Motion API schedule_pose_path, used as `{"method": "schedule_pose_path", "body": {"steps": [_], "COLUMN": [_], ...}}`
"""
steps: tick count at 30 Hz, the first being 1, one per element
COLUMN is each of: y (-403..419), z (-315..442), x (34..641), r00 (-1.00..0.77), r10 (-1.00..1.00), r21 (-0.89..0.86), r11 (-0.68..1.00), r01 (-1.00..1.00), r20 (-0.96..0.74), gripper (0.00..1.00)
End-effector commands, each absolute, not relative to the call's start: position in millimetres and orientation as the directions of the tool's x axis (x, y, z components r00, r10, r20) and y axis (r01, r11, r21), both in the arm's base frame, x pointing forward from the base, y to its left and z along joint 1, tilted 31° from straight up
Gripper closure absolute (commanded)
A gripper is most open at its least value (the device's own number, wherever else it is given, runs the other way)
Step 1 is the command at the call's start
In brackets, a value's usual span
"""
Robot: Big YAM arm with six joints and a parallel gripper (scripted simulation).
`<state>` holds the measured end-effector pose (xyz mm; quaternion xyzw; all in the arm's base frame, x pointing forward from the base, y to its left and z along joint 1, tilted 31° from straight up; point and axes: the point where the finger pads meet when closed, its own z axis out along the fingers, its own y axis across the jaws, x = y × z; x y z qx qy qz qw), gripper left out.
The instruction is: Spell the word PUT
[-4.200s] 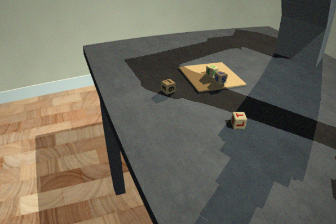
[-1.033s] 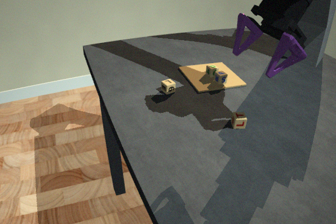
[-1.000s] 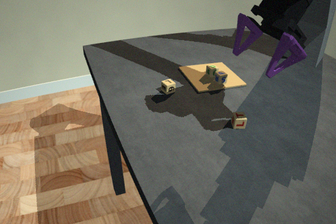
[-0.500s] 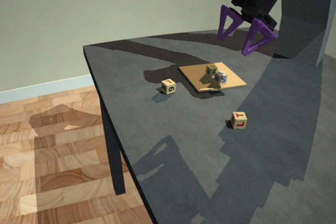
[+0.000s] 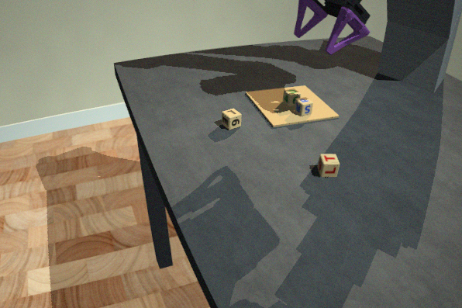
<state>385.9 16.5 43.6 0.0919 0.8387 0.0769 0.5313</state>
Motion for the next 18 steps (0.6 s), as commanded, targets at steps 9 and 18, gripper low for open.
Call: {"method": "schedule_pose_path", "body": {"steps": [9, 18], "y": [14.0, 14.0], "z": [39.9, 39.9], "x": [383.5, 383.5], "r00": [-0.424, -0.424], "r10": [0.217, 0.217], "r21": [0.207, 0.207], "r11": [0.976, 0.976], "r01": [0.07, 0.07], "r20": [-0.879, -0.879], "gripper": [0.0, 0.0]}}
